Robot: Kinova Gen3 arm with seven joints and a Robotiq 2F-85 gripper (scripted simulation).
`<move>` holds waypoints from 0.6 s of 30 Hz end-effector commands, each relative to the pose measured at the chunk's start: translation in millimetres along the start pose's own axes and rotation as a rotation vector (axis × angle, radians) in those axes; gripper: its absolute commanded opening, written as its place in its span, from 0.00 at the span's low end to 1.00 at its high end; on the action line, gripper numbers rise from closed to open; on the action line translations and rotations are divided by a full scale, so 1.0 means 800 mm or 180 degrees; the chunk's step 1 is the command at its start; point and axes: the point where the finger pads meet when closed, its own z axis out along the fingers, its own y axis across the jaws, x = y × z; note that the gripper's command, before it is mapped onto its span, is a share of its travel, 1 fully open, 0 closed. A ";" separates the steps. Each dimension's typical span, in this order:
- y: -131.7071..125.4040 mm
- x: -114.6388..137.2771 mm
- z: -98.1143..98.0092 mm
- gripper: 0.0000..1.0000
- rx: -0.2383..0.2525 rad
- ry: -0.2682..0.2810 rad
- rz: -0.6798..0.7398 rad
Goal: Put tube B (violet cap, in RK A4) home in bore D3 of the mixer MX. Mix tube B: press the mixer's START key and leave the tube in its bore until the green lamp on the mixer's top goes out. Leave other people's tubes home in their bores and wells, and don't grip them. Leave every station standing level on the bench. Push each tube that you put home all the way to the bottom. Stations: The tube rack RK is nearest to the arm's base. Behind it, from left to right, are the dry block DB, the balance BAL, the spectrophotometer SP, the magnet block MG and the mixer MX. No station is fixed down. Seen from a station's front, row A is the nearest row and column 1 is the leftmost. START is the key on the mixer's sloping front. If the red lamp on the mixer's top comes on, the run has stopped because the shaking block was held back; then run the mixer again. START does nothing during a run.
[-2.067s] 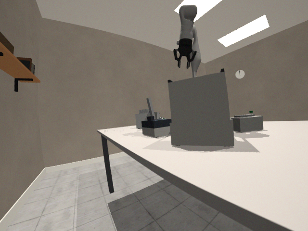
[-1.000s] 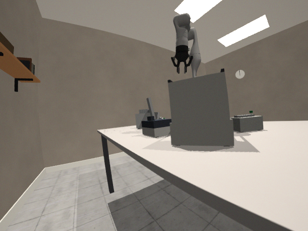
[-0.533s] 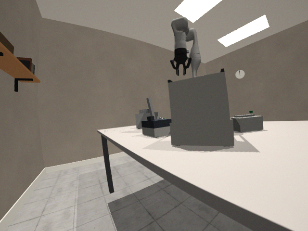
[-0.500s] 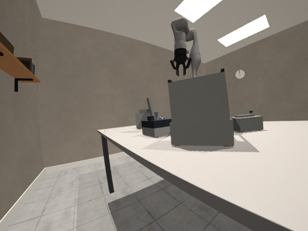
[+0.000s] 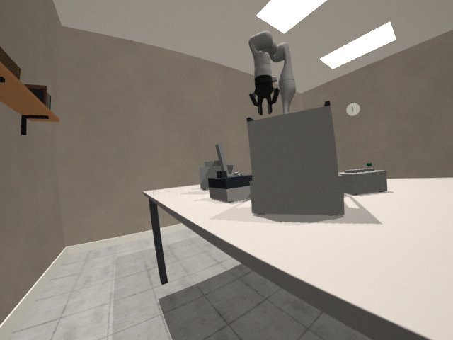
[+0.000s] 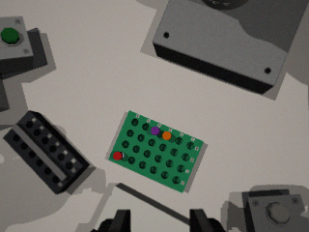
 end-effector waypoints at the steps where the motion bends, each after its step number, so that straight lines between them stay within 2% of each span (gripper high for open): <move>1: -0.003 0.003 0.003 0.42 -0.0027 -0.0020 0.0090; 18: -0.017 0.017 0.019 0.42 -0.0165 -0.0098 0.0540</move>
